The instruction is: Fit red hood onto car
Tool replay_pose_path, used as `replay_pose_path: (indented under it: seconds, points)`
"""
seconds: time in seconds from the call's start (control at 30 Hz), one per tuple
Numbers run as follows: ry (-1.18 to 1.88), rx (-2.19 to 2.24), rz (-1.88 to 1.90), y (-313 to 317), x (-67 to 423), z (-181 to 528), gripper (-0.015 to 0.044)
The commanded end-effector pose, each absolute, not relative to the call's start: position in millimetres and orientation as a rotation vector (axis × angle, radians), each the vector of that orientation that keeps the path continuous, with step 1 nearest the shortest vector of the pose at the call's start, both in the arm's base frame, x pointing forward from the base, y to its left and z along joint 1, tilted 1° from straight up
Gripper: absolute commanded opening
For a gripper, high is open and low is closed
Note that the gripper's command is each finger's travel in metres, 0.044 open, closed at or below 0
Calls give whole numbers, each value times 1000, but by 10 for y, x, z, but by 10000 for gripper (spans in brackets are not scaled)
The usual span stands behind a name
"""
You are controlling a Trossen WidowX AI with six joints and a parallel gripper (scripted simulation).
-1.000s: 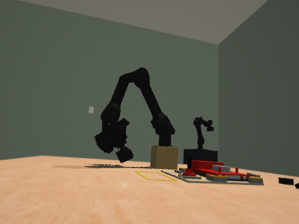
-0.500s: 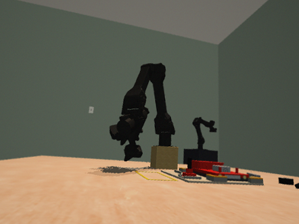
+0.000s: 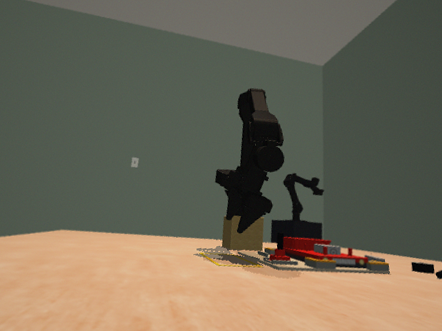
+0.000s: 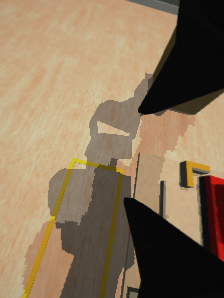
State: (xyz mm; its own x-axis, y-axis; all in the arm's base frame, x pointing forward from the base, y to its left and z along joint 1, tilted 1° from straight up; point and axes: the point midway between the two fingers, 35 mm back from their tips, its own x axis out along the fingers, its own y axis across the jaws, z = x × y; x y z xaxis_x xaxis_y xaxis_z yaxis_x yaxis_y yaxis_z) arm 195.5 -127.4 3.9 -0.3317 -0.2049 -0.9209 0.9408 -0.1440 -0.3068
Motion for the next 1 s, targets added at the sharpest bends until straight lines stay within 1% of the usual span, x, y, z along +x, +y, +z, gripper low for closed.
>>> replay_pose_path:
  seconds: [0.0, 0.23, 0.47, 0.97]
  points:
    - [1152, 1027, -1542, -887, 2224, 120, 440]
    - [1115, 1143, -1444, -348, 2439, 226, 440]
    - [1079, 1360, -1368, 396, 2554, 400, 440]
    - [1079, 1365, -1366, 410, 2557, 349, 440]
